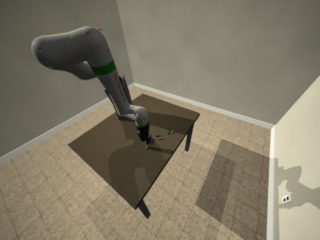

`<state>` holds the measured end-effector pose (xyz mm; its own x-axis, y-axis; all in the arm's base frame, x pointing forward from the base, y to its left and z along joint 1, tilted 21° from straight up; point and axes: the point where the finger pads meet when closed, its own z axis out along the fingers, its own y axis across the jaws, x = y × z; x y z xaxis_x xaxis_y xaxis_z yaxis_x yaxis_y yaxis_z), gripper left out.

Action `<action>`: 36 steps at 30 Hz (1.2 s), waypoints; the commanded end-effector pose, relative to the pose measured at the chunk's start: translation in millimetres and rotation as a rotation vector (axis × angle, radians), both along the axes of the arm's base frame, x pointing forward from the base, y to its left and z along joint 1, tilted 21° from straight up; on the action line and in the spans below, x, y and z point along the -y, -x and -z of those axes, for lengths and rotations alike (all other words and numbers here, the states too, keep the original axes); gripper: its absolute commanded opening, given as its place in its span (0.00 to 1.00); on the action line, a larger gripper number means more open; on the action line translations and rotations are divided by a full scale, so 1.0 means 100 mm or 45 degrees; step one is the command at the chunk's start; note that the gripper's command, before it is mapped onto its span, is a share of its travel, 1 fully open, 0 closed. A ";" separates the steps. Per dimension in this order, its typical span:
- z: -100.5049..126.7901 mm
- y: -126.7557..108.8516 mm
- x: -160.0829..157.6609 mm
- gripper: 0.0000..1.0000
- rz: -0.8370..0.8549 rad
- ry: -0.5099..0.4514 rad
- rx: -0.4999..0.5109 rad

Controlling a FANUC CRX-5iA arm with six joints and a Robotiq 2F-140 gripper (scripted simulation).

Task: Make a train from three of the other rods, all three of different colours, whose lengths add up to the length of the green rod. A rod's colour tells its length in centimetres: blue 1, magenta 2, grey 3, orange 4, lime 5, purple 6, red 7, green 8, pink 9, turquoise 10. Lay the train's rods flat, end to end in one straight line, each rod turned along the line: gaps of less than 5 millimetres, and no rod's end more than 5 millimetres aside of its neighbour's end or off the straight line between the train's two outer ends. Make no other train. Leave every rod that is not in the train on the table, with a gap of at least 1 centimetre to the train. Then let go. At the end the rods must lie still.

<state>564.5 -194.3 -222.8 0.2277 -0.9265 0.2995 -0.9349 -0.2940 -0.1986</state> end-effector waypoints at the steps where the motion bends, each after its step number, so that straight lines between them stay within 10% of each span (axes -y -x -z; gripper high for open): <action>1: 0.00 0.00 0.00 0.15 0.000 0.000 0.000; 36: 0.16 -0.05 0.04 0.15 0.000 0.000 0.000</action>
<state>569.1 -198.2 -238.5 0.2277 -0.9265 0.2995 -0.9350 -0.2940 -0.1985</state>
